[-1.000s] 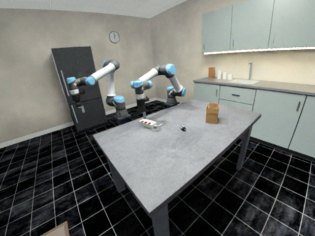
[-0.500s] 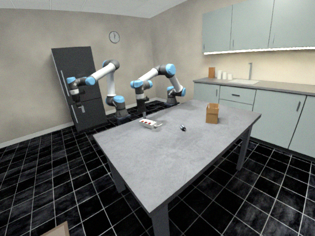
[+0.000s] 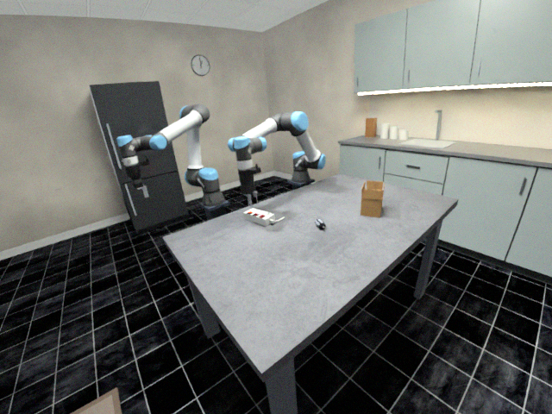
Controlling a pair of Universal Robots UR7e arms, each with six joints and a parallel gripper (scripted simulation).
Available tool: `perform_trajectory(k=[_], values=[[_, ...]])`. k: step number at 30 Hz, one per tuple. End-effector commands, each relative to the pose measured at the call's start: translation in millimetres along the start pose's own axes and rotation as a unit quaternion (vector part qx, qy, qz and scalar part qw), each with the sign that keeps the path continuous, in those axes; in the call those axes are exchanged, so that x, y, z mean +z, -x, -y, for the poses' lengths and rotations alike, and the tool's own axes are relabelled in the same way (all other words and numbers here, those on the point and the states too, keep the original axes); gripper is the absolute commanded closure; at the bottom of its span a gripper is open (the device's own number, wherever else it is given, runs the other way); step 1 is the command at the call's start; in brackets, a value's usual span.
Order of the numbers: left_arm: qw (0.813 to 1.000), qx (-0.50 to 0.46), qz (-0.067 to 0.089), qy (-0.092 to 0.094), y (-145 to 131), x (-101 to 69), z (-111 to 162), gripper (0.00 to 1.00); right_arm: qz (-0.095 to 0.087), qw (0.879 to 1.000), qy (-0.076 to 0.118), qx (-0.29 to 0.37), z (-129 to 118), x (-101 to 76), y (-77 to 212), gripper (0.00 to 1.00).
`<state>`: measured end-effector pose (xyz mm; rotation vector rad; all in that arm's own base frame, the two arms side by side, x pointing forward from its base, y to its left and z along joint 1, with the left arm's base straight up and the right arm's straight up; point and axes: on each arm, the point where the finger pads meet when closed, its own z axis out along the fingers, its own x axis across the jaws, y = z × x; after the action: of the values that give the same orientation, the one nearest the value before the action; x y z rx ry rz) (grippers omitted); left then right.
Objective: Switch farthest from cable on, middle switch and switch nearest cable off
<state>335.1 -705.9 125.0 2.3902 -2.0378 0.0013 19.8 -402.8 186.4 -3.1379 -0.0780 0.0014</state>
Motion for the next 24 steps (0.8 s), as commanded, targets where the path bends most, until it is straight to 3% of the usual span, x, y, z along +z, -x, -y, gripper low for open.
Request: perform_trajectory(k=[1,7,12,24], values=[[1.0,0.0,-0.001,0.0,-0.7,-14.4,0.1,0.0,0.0,1.0,0.001,0.0,-0.7,-0.6,-0.2,0.0],[1.0,0.0,-0.001,0.0,-0.7,-49.9,0.1,0.0,0.0,1.0,0.001,0.0,-0.7,-0.6,-0.2,0.0],[1.0,0.0,-0.001,0.0,-0.7,-69.4,0.1,0.0,0.0,1.0,0.001,0.0,-0.7,-0.6,-0.2,0.0],[1.0,0.0,-0.001,0.0,-0.7,-76.4,0.1,0.0,0.0,1.0,0.001,0.0,-0.7,-0.6,-0.2,0.0]])
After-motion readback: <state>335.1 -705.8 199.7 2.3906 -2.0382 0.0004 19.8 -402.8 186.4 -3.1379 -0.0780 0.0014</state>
